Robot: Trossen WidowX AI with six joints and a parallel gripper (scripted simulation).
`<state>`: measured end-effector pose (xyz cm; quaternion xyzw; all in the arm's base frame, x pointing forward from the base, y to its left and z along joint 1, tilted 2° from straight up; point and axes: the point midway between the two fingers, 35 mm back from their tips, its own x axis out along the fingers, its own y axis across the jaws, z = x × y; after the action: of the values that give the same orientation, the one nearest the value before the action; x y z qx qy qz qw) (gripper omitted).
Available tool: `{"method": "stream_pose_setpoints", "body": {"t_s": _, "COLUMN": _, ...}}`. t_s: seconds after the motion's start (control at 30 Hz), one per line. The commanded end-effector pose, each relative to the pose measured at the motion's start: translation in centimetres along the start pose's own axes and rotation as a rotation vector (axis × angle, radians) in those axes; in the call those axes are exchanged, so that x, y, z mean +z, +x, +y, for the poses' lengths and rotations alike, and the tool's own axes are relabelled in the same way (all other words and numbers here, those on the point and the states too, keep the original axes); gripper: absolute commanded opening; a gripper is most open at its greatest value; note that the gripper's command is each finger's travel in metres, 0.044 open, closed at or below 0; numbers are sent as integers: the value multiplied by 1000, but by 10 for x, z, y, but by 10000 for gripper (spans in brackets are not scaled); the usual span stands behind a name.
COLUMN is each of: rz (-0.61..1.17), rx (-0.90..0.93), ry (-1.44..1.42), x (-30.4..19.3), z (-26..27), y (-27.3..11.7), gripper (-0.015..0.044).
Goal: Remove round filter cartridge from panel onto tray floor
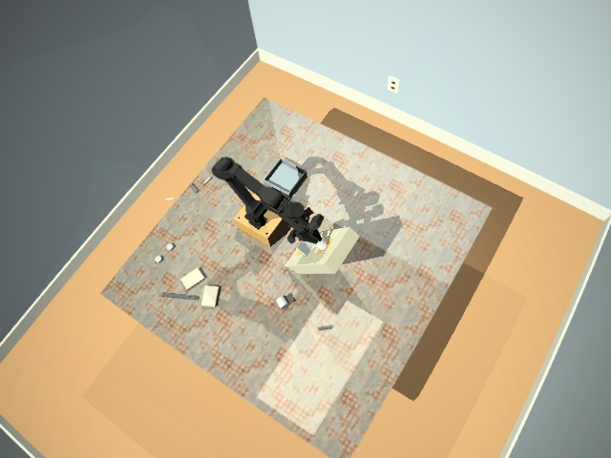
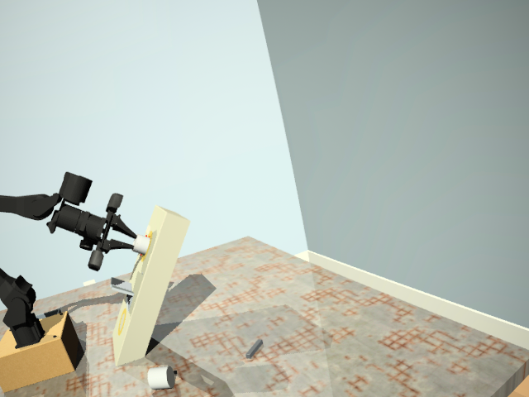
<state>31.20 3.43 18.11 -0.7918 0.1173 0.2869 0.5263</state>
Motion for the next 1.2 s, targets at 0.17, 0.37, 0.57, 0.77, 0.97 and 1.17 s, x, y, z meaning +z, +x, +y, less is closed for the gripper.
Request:
{"method": "stream_pose_setpoints", "body": {"t_s": 0.17, "rz": 10, "rx": -4, "ry": 43, "x": -1, "z": 1, "y": -38, "gripper": 0}}
{"method": "stream_pose_setpoints", "body": {"t_s": 0.37, "rz": 10, "rx": -4, "ry": 43, "x": 1, "z": 6, "y": -38, "gripper": 0}}
{"method": "stream_pose_setpoints", "body": {"t_s": 0.57, "rz": 10, "rx": -3, "ry": 43, "x": 9, "z": 25, "y": -36, "gripper": 0}}
{"method": "stream_pose_setpoints", "body": {"t_s": 0.77, "rz": 10, "rx": -2, "ry": 44, "x": 17, "z": 45, "y": -33, "gripper": 0}}
{"method": "stream_pose_setpoints", "body": {"t_s": 0.97, "rz": 9, "rx": -1, "ry": 44, "x": 25, "z": 65, "y": -29, "gripper": 0}}
{"method": "stream_pose_setpoints", "body": {"t_s": 1.17, "rz": 3, "rx": 10, "ry": 38, "x": 27, "z": 69, "y": -28, "gripper": 53}}
